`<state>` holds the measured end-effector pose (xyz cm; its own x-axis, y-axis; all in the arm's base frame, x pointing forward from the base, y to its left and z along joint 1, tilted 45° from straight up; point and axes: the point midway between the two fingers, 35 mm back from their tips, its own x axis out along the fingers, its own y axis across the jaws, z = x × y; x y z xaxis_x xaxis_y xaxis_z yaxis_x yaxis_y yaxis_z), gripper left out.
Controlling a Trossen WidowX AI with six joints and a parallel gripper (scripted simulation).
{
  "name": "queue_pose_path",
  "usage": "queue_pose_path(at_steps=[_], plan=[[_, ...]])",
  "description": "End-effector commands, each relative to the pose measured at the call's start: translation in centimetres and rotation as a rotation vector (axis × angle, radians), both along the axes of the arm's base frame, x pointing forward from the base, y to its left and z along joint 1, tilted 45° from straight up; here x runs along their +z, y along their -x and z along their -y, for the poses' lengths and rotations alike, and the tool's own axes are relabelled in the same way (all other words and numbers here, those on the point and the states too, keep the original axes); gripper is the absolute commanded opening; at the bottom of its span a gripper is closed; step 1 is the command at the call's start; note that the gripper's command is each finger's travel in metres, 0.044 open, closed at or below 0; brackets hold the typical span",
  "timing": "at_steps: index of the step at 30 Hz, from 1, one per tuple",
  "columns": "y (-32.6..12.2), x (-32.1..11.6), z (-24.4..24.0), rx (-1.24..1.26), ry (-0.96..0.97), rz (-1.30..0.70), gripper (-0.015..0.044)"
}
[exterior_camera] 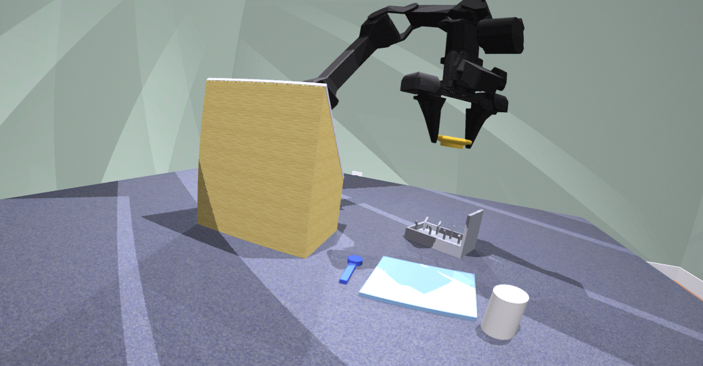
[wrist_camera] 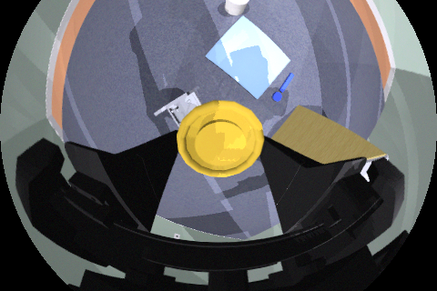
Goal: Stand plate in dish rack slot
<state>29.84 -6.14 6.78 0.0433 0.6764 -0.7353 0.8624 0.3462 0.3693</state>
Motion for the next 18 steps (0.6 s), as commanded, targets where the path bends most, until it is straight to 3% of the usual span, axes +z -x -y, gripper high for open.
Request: queue_pose_path(at_steps=[1, 18], plan=[[0.6, 1.4, -1.6, -0.11, -0.014, -0.102, 0.0], [3.6, 5.7, -7.2, -0.529, -0.052, -0.502, 0.0]])
